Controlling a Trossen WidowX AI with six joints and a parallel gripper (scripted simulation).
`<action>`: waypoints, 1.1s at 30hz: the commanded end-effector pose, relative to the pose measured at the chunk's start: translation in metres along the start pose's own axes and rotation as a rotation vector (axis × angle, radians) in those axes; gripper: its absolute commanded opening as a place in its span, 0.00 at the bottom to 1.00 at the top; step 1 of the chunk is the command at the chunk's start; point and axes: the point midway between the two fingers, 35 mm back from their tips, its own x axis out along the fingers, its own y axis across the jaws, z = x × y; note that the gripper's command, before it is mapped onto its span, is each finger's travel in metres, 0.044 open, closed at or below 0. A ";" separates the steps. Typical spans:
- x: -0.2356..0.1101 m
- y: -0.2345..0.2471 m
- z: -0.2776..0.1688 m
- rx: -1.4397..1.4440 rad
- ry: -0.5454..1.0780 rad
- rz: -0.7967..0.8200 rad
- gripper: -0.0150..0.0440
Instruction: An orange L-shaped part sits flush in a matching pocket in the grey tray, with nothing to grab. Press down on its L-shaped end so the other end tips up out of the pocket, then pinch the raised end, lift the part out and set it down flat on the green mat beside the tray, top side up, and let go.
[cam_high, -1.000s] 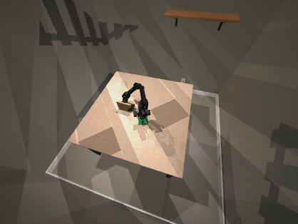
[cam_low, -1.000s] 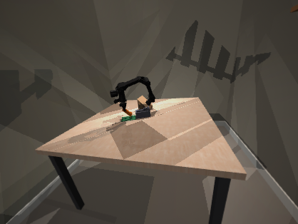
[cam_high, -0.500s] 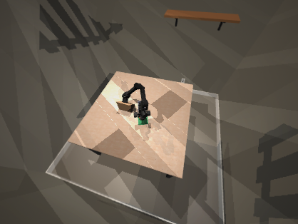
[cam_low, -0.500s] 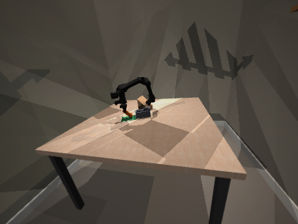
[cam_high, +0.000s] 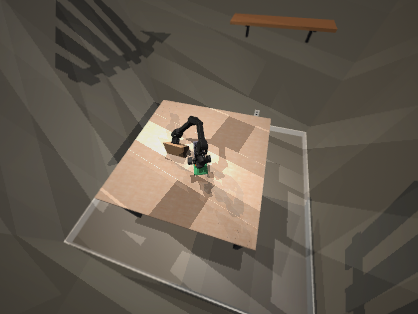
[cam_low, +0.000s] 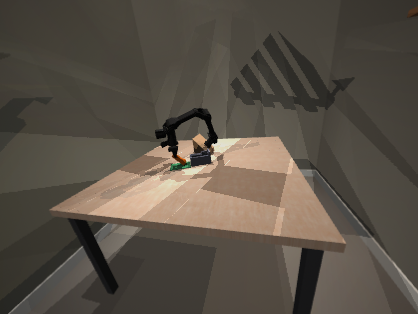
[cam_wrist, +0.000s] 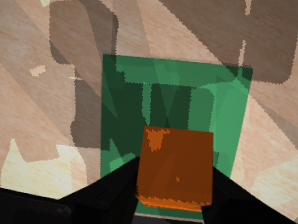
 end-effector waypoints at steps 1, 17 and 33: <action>0.001 0.000 0.000 0.005 0.003 0.003 0.25; -0.027 0.001 0.003 0.002 -0.001 0.000 0.88; -0.080 -0.001 0.002 0.013 -0.006 0.011 0.93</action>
